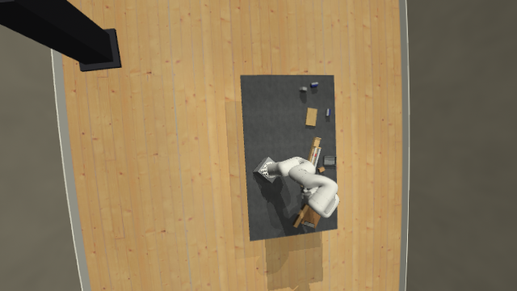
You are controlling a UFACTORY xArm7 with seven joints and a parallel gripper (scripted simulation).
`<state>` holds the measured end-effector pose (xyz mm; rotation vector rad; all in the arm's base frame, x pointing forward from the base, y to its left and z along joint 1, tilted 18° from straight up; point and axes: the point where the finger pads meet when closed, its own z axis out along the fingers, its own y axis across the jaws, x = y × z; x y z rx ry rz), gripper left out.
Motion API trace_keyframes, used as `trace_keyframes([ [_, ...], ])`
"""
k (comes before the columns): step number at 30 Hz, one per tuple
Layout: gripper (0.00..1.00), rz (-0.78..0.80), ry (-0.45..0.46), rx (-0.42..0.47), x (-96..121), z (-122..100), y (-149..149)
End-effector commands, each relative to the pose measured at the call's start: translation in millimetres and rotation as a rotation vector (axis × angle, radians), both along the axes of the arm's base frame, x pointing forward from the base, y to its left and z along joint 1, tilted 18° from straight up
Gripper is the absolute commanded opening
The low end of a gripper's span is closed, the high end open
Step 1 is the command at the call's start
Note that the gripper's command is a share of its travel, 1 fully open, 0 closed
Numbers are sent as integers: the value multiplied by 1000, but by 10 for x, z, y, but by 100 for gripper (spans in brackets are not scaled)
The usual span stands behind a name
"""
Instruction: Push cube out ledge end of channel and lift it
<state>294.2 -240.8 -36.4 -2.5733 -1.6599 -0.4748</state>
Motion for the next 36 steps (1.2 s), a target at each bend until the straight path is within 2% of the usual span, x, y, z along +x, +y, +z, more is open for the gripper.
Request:
trace_keyframes([
  [1, 0, -1, -1, -3, 4, 5, -13],
  [18, 0, -1, -1, -3, 23, 18, 28],
  [36, 0, -1, -1, -3, 130, 95, 273],
])
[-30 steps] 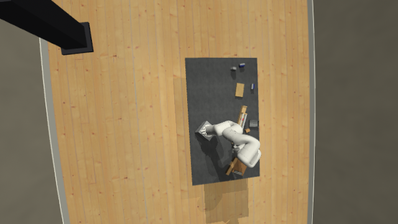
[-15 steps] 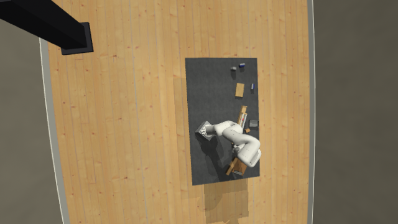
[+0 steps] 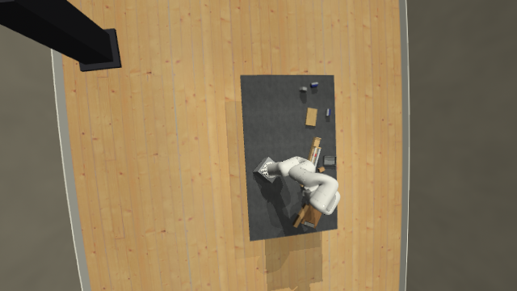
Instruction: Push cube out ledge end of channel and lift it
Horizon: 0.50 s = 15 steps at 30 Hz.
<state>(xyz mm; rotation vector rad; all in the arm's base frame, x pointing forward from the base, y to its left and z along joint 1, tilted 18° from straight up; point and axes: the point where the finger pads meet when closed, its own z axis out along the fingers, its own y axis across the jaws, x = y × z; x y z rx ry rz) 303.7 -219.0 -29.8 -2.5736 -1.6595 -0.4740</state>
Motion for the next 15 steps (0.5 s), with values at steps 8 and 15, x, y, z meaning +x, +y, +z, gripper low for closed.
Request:
trace_keyframes([
  [8, 0, -1, -2, -2, 117, 88, 243],
  [15, 0, -1, -2, -2, 173, 128, 372],
])
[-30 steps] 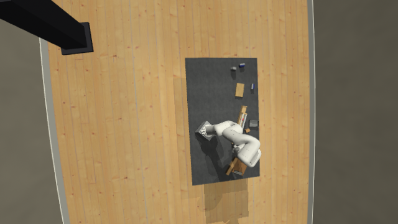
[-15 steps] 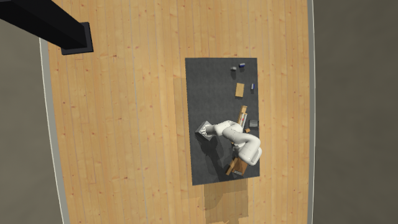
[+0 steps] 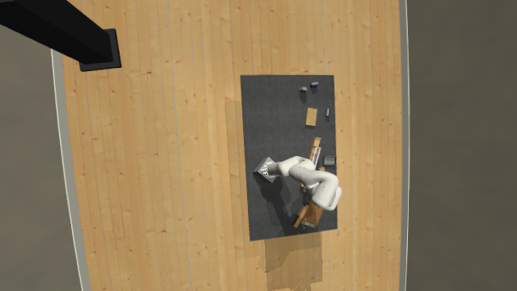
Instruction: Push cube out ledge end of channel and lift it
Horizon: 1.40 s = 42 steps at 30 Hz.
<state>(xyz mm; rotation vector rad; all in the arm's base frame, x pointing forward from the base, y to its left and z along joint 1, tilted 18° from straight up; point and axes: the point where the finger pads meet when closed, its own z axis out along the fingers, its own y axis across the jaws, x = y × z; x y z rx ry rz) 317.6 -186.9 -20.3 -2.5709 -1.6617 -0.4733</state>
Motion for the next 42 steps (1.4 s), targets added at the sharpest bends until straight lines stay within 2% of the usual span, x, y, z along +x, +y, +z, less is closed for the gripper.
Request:
trace_keyframes([
  [1, 0, -3, -2, -3, 45, 41, 77],
  [27, 0, -3, -2, -3, 291, 217, 640],
  [42, 0, -3, -2, -3, 366, 271, 809],
])
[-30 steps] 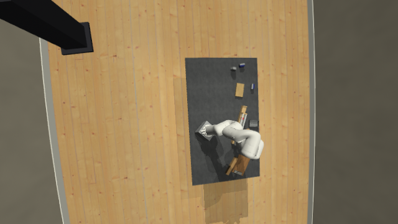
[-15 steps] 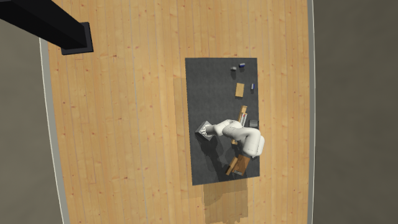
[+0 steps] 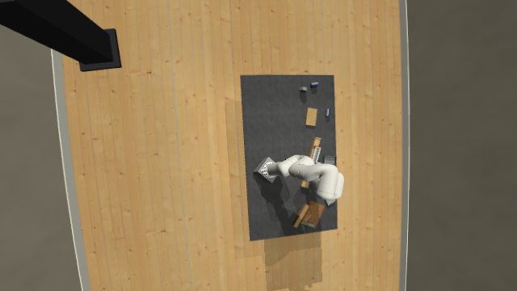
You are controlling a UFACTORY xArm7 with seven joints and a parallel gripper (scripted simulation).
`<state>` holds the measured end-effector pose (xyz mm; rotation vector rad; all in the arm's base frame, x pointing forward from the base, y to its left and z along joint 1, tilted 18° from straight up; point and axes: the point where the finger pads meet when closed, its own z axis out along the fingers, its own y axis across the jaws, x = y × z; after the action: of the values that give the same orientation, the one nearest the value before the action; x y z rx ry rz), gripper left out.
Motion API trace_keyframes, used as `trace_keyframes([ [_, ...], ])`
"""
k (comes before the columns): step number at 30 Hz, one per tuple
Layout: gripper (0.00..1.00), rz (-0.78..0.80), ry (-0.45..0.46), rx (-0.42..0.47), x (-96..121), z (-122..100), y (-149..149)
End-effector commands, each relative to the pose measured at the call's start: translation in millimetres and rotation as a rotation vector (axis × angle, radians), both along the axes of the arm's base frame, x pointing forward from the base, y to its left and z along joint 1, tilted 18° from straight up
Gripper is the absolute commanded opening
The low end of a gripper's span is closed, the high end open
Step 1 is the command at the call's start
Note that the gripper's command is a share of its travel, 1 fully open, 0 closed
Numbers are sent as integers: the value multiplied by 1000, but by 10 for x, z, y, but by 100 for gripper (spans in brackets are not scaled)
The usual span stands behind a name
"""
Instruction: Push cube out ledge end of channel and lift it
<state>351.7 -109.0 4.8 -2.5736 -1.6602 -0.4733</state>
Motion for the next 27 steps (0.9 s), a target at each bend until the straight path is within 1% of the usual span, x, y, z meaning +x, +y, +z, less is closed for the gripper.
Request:
trace_keyframes([
  [1, 0, -1, -2, -2, 28, 23, 38],
  [27, 0, -1, -2, -2, 44, 34, 74],
])
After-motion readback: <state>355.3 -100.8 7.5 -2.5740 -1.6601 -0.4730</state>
